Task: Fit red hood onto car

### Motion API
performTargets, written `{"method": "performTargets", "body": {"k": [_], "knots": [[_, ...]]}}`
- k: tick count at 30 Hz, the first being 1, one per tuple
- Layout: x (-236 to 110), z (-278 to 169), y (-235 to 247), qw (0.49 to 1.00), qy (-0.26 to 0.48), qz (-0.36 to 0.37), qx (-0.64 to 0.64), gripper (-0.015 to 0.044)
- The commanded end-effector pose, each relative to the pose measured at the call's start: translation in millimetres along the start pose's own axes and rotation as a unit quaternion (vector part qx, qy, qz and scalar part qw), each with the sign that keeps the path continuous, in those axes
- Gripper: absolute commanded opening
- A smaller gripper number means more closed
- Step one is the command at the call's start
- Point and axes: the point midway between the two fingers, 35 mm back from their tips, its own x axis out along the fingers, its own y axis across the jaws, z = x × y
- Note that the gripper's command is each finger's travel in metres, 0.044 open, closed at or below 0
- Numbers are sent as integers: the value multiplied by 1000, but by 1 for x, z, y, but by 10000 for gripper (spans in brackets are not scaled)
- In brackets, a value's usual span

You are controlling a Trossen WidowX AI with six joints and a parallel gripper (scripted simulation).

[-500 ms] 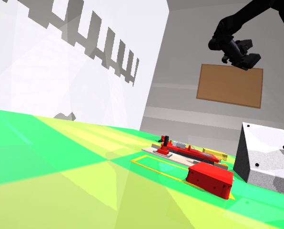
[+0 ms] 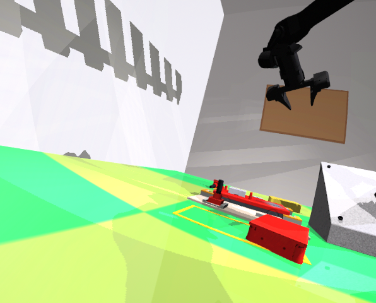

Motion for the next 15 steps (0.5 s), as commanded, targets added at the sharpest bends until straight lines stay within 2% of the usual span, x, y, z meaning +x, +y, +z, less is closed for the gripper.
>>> {"method": "performTargets", "body": {"k": [1,2,8,15], "knots": [[-13,-34,13,990,28,49,-130,420],[-17,-44,17,983,36,63,-169,440],[-39,-108,33,904,65,154,-395,440],[-64,-183,37,737,68,263,-619,440]]}}
